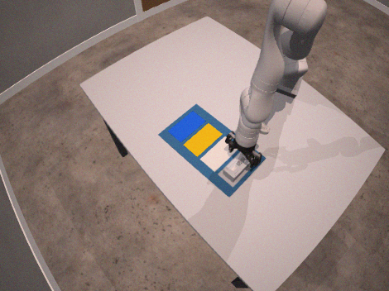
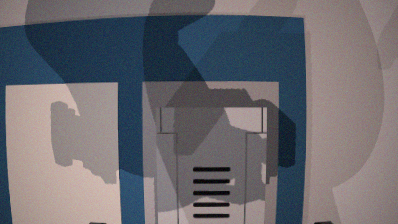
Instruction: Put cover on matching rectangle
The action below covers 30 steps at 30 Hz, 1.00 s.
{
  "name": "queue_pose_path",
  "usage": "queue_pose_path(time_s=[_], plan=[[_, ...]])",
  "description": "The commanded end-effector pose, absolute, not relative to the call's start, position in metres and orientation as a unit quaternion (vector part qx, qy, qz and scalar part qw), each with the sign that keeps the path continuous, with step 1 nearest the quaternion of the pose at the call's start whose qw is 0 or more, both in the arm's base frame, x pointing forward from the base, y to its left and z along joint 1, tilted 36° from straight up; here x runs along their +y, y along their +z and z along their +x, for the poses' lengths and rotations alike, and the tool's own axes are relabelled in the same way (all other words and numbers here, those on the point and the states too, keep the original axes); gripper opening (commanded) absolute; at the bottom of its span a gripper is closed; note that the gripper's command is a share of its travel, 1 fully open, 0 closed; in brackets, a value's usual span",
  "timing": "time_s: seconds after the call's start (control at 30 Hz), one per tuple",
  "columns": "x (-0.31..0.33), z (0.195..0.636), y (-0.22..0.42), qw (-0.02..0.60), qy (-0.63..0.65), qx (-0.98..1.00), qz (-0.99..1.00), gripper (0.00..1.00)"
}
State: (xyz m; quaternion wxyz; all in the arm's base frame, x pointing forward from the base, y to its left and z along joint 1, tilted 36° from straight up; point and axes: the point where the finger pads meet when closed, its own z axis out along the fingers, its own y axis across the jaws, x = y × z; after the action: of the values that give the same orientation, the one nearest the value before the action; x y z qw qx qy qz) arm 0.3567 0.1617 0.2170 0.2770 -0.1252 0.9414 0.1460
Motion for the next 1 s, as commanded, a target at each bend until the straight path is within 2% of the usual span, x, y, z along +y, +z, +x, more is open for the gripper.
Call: queue_pose_path(time_s=[0.0, 0.97], plan=[[0.16, 0.357, 0.217, 0.279, 0.143, 0.942, -0.124, 1.0], [0.173, 0.375, 0.195, 0.278, 0.143, 0.942, -0.123, 1.0]])
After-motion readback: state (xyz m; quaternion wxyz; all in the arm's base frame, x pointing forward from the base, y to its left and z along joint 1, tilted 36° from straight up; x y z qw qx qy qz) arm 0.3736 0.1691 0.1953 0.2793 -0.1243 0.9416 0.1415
